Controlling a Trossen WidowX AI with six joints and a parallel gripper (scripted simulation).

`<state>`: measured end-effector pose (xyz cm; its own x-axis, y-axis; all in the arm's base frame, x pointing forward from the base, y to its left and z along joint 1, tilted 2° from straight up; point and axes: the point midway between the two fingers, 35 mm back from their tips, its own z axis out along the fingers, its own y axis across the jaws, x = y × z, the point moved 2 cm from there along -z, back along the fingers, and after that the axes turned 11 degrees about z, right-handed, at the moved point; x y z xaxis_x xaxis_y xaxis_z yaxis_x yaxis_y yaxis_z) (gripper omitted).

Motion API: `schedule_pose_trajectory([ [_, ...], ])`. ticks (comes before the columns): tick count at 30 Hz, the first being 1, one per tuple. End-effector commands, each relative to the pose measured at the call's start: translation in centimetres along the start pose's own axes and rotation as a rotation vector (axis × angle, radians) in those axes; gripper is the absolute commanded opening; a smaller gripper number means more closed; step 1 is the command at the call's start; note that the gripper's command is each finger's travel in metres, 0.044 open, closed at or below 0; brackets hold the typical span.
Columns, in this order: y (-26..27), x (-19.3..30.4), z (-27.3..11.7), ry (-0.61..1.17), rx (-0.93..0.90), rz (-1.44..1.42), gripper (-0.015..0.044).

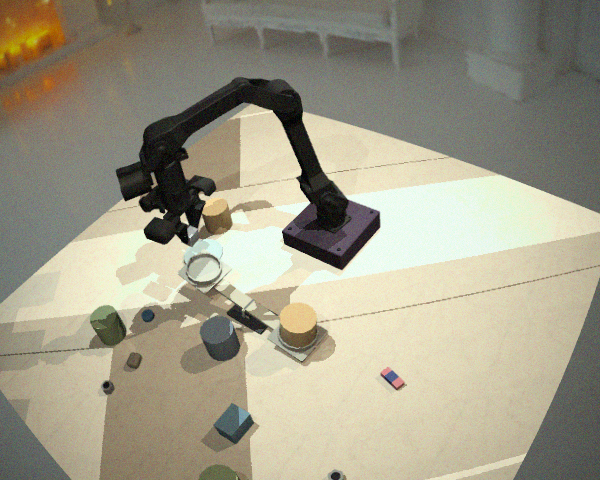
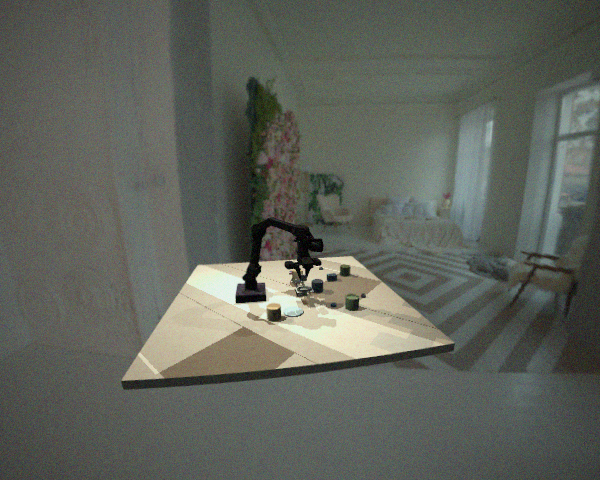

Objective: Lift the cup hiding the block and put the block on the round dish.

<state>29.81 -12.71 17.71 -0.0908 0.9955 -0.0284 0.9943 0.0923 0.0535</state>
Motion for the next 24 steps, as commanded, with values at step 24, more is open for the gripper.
schedule_pose_trajectory([
  [24,-6.2,-7.8,7.4,-0.009,0.003,-0.004,0.0],
])
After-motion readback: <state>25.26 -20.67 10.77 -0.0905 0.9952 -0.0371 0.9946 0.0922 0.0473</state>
